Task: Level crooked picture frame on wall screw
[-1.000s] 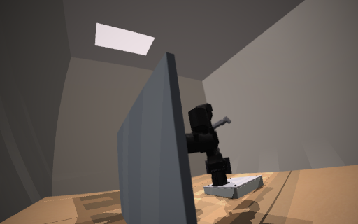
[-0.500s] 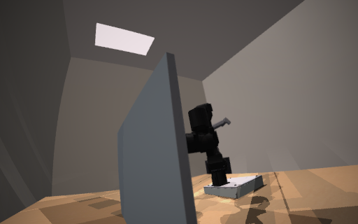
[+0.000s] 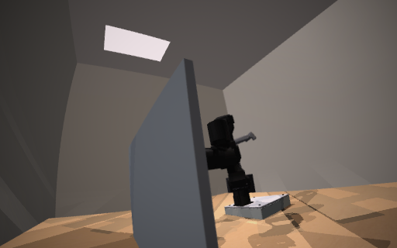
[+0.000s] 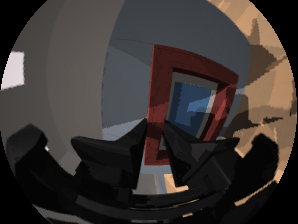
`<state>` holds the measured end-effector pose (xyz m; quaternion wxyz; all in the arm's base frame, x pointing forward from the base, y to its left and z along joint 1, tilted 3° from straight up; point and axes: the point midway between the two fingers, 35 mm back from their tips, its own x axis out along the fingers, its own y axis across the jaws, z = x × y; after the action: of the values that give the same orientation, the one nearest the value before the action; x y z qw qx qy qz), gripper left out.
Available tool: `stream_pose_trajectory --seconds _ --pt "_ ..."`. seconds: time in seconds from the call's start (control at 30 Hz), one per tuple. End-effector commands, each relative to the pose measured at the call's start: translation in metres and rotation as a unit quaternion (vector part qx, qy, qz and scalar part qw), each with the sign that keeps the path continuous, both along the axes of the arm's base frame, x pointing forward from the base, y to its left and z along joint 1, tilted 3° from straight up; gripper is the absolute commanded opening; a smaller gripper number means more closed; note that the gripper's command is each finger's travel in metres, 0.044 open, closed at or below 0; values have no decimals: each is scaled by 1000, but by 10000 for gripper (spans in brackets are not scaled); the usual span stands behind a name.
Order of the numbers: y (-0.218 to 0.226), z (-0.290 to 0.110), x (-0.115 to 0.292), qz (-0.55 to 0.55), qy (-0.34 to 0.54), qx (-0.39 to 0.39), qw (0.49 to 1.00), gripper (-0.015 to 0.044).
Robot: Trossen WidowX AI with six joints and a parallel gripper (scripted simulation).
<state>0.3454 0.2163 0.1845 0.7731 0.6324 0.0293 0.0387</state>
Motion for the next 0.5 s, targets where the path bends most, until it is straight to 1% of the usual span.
stream_pose_trajectory --seconds 0.0,0.47 --pt "0 5 0 2 -6 7 1000 0" --pt "-2 5 0 2 -6 7 1000 0"
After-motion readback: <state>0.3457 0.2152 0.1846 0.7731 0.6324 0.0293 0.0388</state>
